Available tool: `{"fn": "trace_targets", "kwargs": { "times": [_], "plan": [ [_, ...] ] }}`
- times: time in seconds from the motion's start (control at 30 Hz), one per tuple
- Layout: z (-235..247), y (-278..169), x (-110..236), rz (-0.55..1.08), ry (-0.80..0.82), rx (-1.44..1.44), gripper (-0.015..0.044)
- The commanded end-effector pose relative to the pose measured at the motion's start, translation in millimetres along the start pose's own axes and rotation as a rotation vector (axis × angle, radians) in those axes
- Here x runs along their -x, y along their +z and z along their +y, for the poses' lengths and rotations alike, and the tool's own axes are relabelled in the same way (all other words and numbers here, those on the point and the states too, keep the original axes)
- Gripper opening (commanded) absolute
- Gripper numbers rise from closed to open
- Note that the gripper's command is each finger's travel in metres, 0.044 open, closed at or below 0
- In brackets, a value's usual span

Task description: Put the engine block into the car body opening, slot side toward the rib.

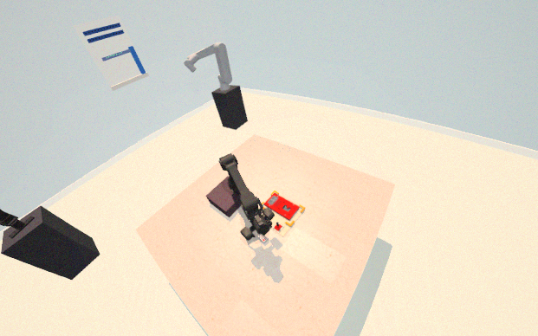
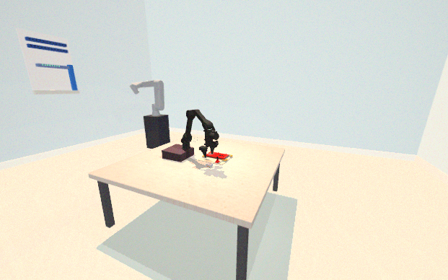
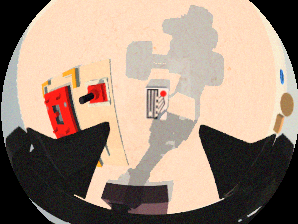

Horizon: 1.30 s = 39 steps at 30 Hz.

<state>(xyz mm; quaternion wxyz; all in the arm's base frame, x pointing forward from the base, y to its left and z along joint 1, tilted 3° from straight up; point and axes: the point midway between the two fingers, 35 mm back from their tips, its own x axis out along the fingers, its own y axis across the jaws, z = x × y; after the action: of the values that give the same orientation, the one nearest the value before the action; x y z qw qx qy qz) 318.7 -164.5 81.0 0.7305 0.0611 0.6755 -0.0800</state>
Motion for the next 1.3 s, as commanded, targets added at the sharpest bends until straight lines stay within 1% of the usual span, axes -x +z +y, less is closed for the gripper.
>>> {"fn": "trace_targets", "kwargs": {
  "times": [0.0, 0.07, 0.1, 0.27, 0.37, 0.53, 1.13, 1.27],
  "plan": [
    [-3, 1, -13, 0.007, -0.009, 0.011, 0.0440],
    [-3, 1, -34, 0.007, -0.009, 0.011, 0.0440],
    [-3, 1, -37, 0.007, -0.009, 0.011, 0.0440],
    [-3, 1, -38, 0.007, -0.009, 0.011, 0.0440],
    [-3, 3, -51, 0.007, -0.009, 0.011, 0.0440],
    [-3, 3, -53, 0.007, -0.009, 0.011, 0.0440],
    [-3, 3, -79, 0.007, -0.009, 0.011, 0.0440],
    [-3, 3, -79, 0.007, -0.009, 0.011, 0.0335]
  ]
}}
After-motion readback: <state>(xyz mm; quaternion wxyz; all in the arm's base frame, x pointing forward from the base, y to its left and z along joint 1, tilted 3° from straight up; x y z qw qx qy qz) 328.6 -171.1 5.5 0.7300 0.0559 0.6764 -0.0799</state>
